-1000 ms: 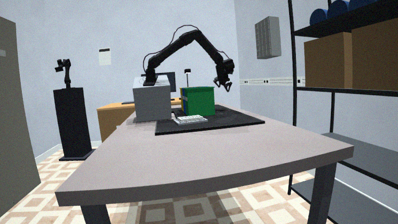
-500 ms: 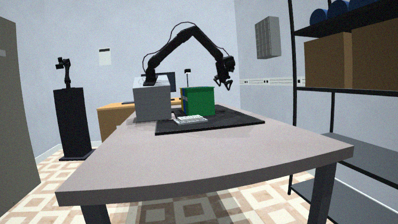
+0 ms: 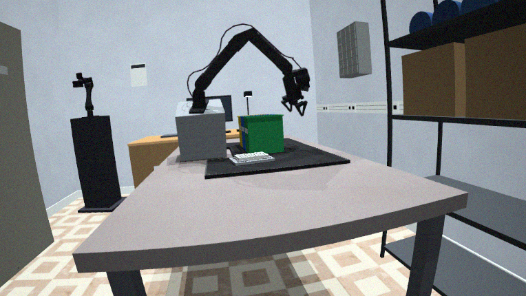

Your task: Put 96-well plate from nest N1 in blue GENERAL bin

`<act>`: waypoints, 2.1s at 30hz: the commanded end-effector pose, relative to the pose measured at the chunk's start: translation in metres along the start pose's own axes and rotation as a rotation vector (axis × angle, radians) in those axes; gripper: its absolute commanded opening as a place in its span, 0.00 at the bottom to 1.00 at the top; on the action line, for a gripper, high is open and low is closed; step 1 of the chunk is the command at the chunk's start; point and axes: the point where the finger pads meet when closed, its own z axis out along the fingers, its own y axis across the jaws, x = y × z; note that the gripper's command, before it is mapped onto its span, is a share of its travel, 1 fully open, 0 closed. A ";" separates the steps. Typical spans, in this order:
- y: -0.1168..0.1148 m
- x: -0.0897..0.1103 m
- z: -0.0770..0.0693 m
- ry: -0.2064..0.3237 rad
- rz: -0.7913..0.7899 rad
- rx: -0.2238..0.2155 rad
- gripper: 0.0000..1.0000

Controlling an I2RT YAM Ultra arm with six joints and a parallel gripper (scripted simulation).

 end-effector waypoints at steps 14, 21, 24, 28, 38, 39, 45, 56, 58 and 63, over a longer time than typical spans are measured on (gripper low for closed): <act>-0.045 0.038 -0.054 0.024 0.009 0.081 1.00; -0.060 0.058 -0.072 0.049 0.024 0.122 1.00; -0.065 0.064 -0.078 0.067 0.035 0.147 1.00; -0.070 0.075 -0.086 0.070 0.037 0.150 1.00; -0.088 0.112 -0.115 0.104 0.055 0.191 1.00; -0.089 0.116 -0.117 0.126 0.066 0.205 1.00; -0.093 0.131 -0.127 0.160 0.079 0.231 1.00; -0.101 0.180 -0.149 0.210 0.105 0.246 1.00; -0.101 0.184 -0.151 0.205 0.105 0.241 1.00; -0.102 0.202 -0.160 0.252 0.124 0.263 1.00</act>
